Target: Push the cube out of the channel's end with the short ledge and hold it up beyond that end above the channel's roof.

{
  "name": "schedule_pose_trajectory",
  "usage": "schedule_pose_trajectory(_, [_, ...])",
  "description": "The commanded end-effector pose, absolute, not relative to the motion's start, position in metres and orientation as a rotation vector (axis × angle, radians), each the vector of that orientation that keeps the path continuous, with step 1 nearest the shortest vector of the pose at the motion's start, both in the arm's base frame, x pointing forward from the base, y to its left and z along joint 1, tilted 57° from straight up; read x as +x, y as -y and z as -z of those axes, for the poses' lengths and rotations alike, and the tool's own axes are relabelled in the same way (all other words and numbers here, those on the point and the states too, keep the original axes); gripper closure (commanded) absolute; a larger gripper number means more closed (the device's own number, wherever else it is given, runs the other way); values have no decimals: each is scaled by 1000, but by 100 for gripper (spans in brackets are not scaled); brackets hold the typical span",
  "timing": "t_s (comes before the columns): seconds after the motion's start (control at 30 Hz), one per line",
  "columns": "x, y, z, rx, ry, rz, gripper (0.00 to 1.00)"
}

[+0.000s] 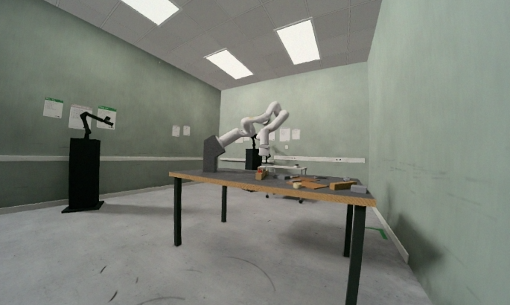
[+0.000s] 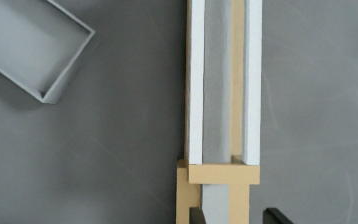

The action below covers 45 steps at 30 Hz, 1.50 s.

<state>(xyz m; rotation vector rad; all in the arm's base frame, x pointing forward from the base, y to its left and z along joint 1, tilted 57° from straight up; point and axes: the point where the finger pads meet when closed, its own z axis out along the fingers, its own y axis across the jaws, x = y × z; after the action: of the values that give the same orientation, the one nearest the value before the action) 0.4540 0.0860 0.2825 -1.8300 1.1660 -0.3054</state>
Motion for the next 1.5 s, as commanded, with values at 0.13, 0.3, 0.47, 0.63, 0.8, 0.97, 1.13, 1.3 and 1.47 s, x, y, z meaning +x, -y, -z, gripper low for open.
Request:
schedule_pose_trajectory(0.13, [453, -85, -283, -1830, -1166, 303, 61])
schedule_pose_trajectory(0.3, [436, -118, -294, -1833, -1165, 308, 100])
schedule_pose_trajectory(0.47, [404, -161, -308, -1829, -1166, 301, 100])
schedule_pose_trajectory(0.63, [406, -163, -306, -1830, -1166, 303, 100])
schedule_pose_trajectory(0.8, [426, -181, -288, -1830, -1166, 303, 100])
schedule_pose_trajectory(0.97, [433, -188, -282, -1830, -1166, 303, 100])
schedule_pose_trajectory(1.13, [435, -190, -280, -1830, -1166, 303, 100])
schedule_pose_trajectory(1.3, [440, -194, -276, -1830, -1166, 303, 100])
schedule_pose_trajectory(1.47, [447, -201, -270, -1830, -1166, 303, 100])
